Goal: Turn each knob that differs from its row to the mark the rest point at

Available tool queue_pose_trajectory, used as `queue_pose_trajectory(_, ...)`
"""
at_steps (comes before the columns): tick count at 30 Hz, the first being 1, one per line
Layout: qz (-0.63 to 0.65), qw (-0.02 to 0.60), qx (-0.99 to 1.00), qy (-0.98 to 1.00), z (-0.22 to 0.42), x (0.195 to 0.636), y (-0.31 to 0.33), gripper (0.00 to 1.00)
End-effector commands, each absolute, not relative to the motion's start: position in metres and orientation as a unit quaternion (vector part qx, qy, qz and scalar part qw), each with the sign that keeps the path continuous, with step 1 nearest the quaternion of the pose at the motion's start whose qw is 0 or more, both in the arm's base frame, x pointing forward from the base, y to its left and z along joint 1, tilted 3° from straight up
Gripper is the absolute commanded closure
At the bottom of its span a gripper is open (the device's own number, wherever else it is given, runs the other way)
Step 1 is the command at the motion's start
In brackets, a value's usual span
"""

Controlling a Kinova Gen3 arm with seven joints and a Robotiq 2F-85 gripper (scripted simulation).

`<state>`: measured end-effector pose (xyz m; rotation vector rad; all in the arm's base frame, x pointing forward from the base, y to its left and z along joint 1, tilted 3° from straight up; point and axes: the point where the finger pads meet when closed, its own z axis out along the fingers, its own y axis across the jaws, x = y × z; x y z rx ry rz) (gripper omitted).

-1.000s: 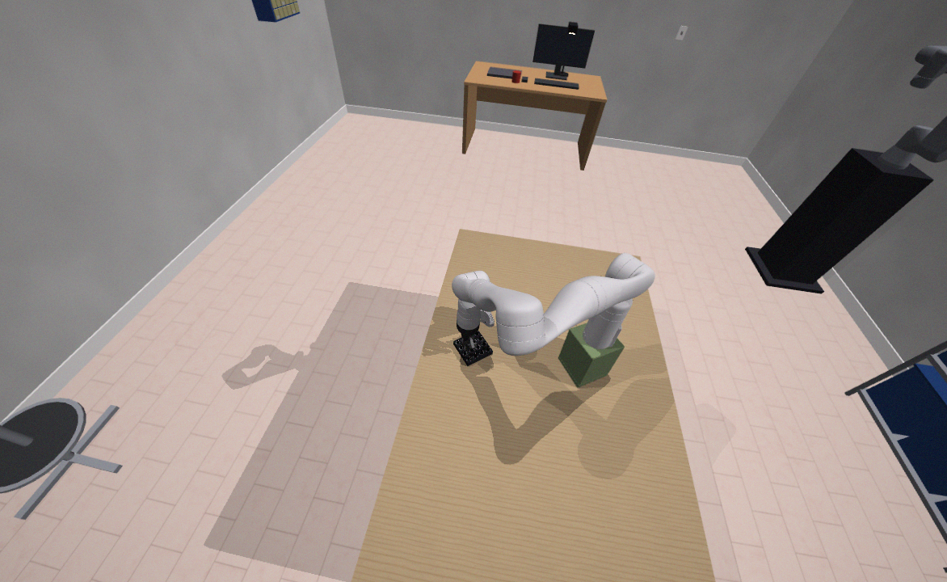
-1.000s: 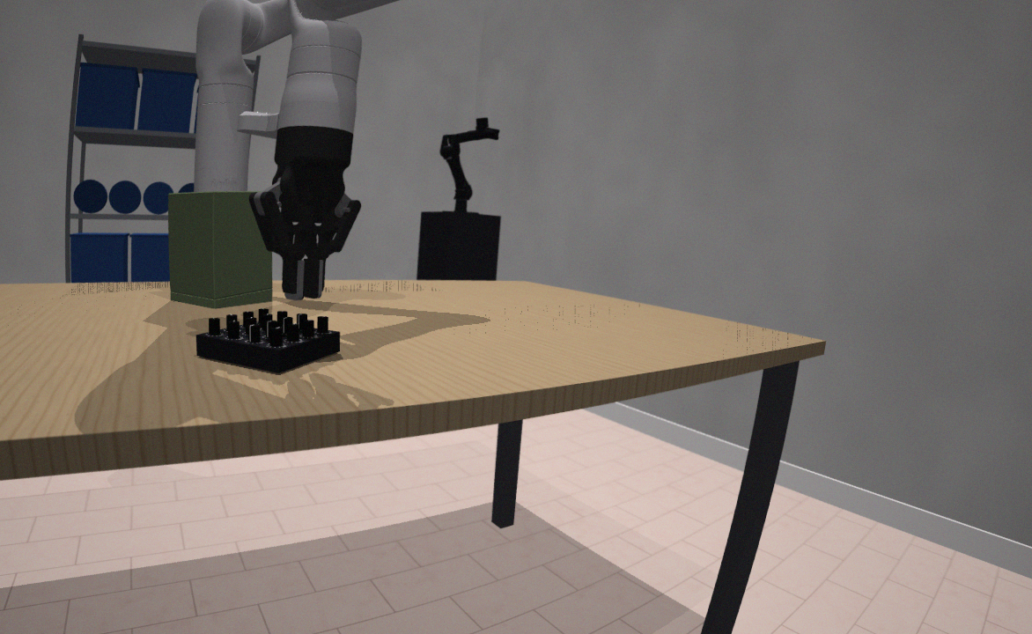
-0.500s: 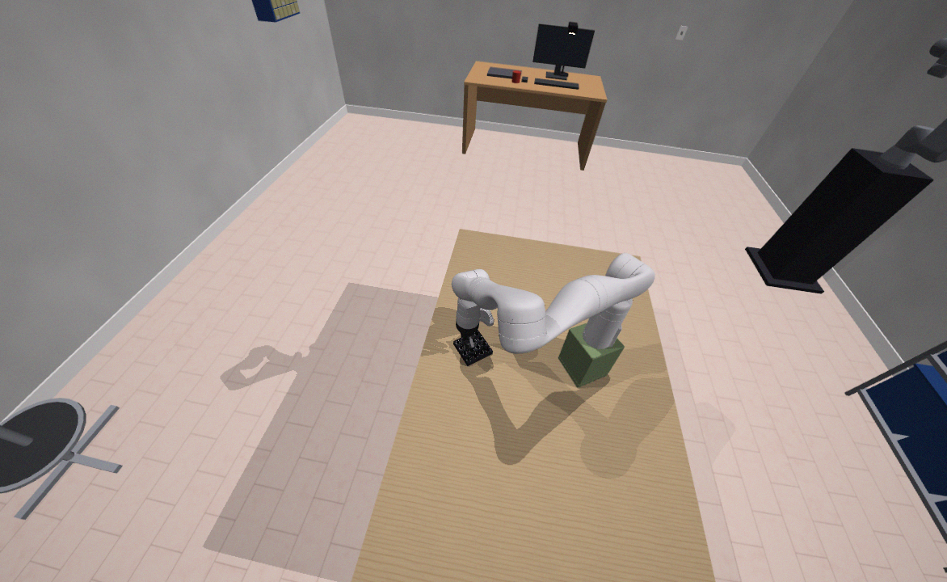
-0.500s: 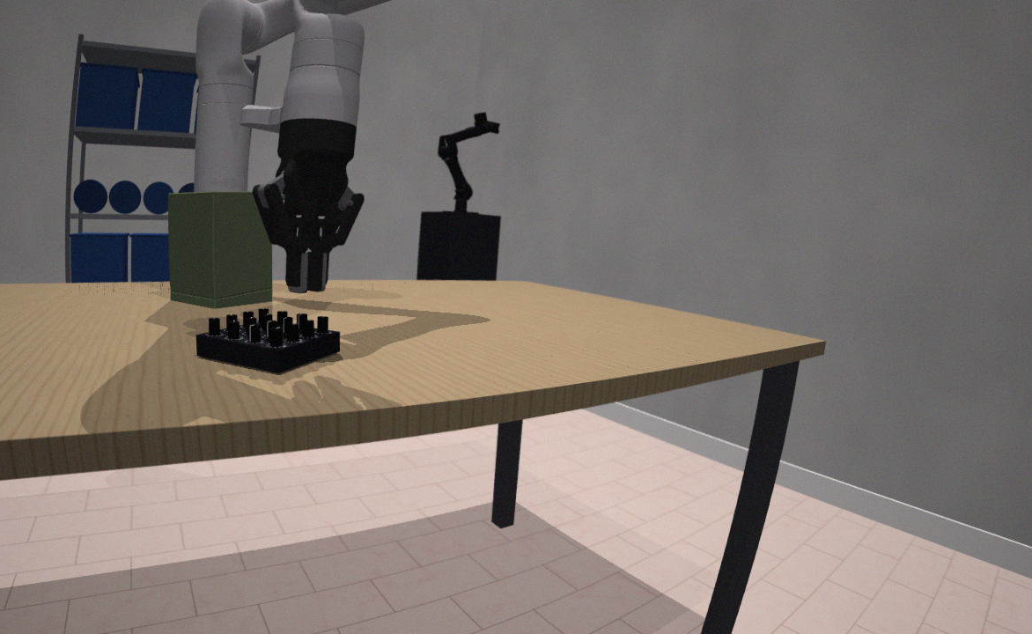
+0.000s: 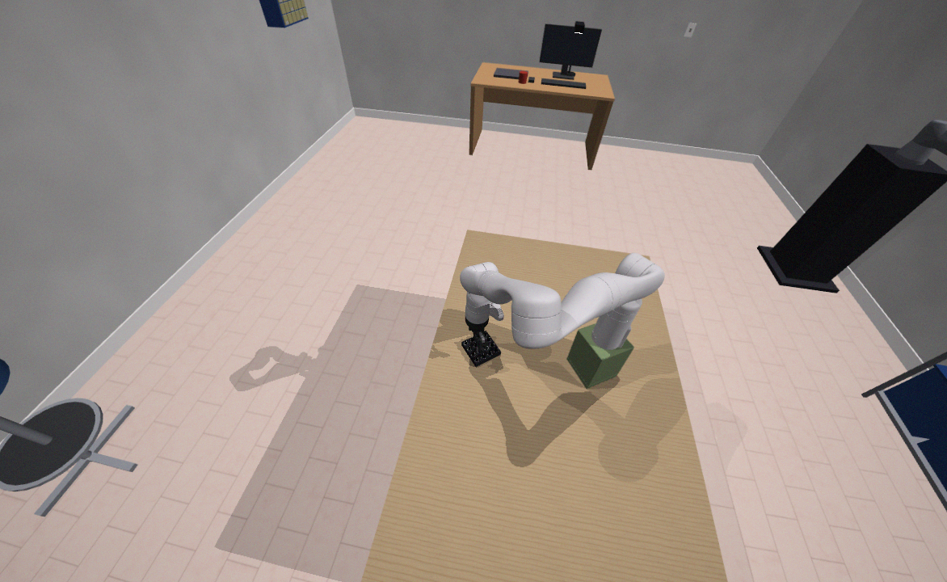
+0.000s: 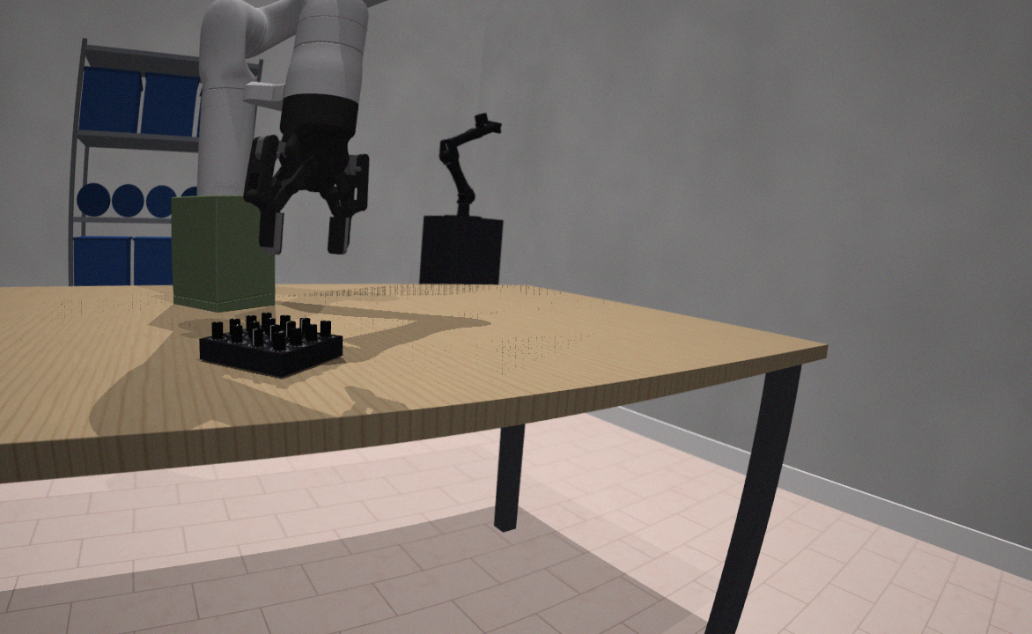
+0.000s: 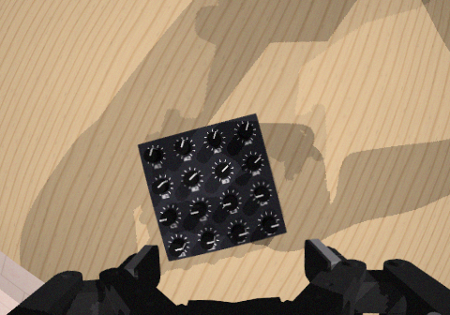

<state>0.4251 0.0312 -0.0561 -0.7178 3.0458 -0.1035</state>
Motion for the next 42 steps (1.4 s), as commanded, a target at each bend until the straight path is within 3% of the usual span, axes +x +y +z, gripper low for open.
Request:
queue_pose_trajectory(1, -0.028, 0.005, -0.227, 0.973, -0.032, 0.423, 0.037, 0.0)
queue_pose_trajectory(12, -0.026, 0.012, -0.233, 0.972, 0.027, 0.426, 0.044, 0.0)
queue_pose_trajectory(42, -0.026, 0.012, -0.235, 0.972, 0.031, 0.426, 0.044, 0.0)
